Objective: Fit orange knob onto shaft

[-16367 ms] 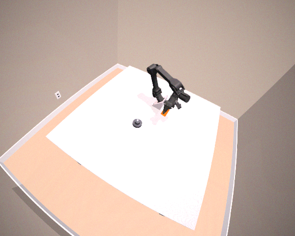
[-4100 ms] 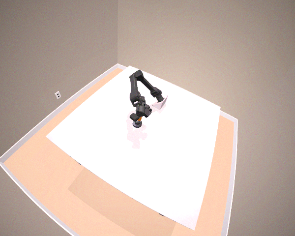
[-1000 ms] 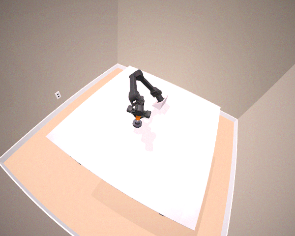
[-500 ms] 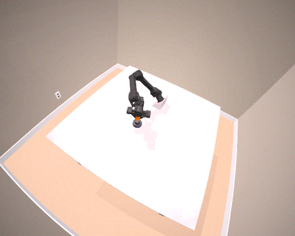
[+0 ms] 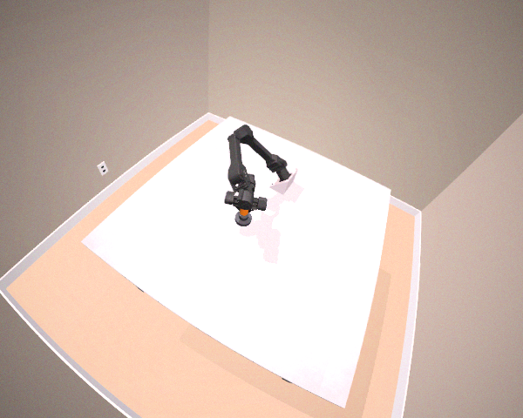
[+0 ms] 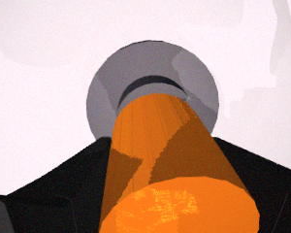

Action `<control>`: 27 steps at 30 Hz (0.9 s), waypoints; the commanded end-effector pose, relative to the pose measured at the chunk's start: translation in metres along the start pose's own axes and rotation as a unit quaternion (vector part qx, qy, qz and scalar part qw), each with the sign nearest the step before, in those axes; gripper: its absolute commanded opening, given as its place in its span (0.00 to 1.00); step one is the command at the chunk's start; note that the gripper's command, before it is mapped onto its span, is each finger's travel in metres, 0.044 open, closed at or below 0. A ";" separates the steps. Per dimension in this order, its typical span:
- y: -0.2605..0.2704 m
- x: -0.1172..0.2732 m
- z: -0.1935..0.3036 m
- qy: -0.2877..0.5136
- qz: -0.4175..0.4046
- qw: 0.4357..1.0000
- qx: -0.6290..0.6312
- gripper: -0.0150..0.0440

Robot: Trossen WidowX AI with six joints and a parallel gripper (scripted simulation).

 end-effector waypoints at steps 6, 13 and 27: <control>-0.005 0.002 0.003 0.005 0.001 1.000 0.007 0.25; -0.005 -0.001 0.002 0.003 -0.001 1.000 0.005 0.25; -0.004 -0.002 0.001 0.002 -0.002 1.000 0.004 0.25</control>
Point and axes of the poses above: the point midway between the two fingers, 35 mm back from their tips, its own x axis back along the fingers, its own y axis across the jaws, z = x × y, the point moved 1 cm from there along x, back along the fingers, and after that the axes turned 13 degrees about -x, right-handed, at the moved point
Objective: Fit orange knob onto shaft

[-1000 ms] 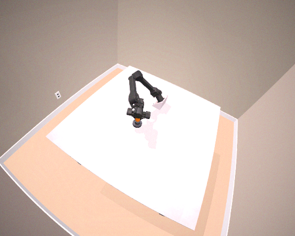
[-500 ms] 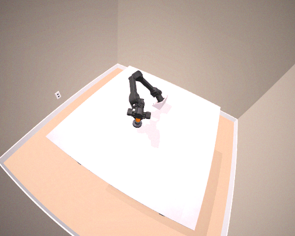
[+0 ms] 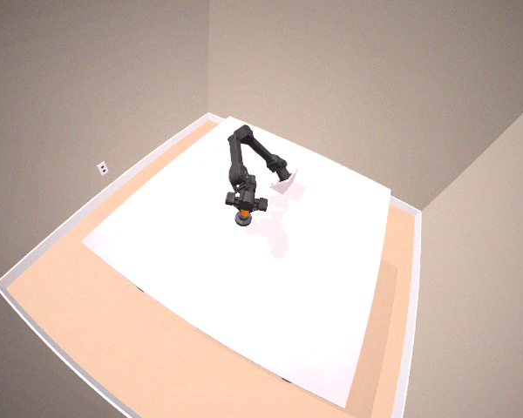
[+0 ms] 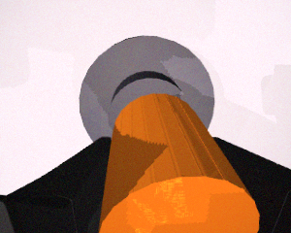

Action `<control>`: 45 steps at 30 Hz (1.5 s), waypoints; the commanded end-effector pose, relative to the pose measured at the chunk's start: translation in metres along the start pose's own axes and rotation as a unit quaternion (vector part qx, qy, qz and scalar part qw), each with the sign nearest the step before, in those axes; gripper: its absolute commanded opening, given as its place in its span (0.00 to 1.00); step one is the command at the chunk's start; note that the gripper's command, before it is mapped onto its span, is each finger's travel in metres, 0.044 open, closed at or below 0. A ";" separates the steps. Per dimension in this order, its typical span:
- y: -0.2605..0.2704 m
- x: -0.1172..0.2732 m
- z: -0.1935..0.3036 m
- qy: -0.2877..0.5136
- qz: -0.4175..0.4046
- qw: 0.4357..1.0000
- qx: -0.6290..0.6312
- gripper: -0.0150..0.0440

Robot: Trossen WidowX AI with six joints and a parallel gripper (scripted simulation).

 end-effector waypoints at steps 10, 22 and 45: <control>0.003 0.004 -0.001 0.002 0.000 1.000 0.003 0.25; 0.004 0.006 -0.001 0.003 0.002 0.975 -0.220 0.25; 0.006 0.006 -0.001 0.000 0.007 0.516 -0.857 0.25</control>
Point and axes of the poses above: the point midway between the two fingers, 35 mm back from their tips, its own x axis back along the fingers, its own y axis across the jaws, z = x × y, the point moved 1 cm from there along x, back along the fingers, and after that the axes turned 13 degrees about -x, right-handed, at the moved point
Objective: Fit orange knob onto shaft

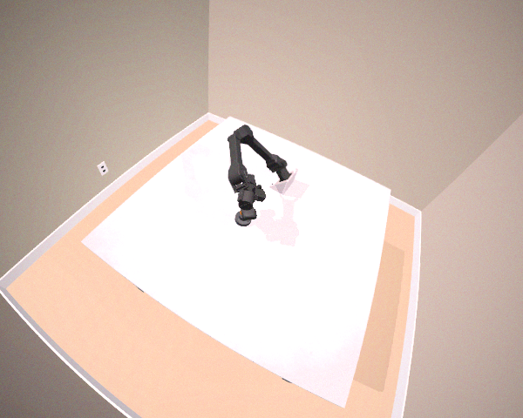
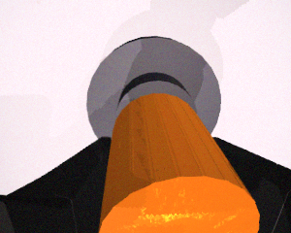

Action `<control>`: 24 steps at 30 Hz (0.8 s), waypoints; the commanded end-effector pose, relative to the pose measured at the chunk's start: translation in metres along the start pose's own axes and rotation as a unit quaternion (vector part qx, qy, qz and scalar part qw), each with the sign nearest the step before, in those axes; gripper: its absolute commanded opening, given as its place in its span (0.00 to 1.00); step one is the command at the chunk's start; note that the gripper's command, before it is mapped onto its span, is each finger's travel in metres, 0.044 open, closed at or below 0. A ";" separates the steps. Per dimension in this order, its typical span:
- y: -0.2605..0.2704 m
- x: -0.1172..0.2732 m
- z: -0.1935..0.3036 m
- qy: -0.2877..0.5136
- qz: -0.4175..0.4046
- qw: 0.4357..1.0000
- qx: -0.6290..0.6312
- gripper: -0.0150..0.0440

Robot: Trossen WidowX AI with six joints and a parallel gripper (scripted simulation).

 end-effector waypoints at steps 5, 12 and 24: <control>0.001 0.005 0.003 -0.005 0.009 0.867 -0.498 0.25; 0.001 0.005 0.004 -0.008 0.008 0.778 -0.628 0.25; 0.001 0.005 0.004 -0.011 0.006 0.582 -0.813 0.25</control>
Point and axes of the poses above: the point midway between the two fingers, 35 mm back from their tips, its own x axis back along the fingers, its own y axis across the jaws, z = x × y, the point moved 1 cm from there along x, back along the fingers, and after that the axes turned 13 degrees about -x, right-handed, at the moved point
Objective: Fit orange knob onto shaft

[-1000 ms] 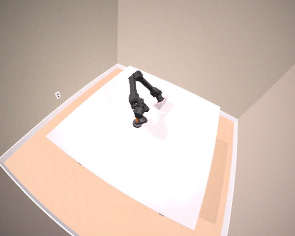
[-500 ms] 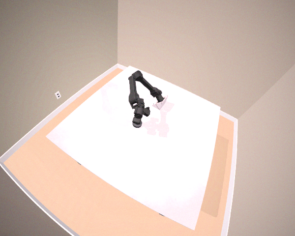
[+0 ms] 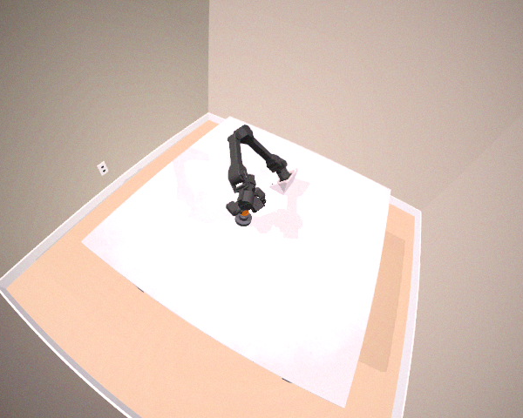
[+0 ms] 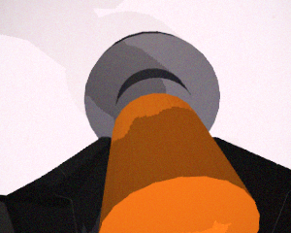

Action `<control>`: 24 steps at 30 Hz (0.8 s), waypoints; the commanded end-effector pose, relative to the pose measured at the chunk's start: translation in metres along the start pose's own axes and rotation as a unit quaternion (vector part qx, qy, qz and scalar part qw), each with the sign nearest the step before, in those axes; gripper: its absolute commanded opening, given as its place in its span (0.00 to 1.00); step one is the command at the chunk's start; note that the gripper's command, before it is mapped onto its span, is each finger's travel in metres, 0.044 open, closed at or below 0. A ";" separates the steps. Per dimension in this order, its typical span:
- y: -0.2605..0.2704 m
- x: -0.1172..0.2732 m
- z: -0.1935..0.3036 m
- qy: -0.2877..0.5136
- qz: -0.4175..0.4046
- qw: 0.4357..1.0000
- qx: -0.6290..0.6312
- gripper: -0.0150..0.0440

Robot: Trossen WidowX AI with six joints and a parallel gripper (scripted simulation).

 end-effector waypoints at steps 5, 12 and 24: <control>-0.004 0.005 0.003 -0.014 -0.001 0.865 -0.502 0.25; -0.004 0.005 0.003 -0.014 -0.004 0.775 -0.632 0.25; -0.005 0.005 0.003 -0.014 -0.009 0.578 -0.816 0.25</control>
Point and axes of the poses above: the point midway between the two fingers, 35 mm back from their tips, its own x axis back along the fingers, its own y axis across the jaws, z = x × y, the point moved 1 cm from there along x, back along the fingers, and after that the axes turned 13 degrees about -x, right-handed, at the moved point
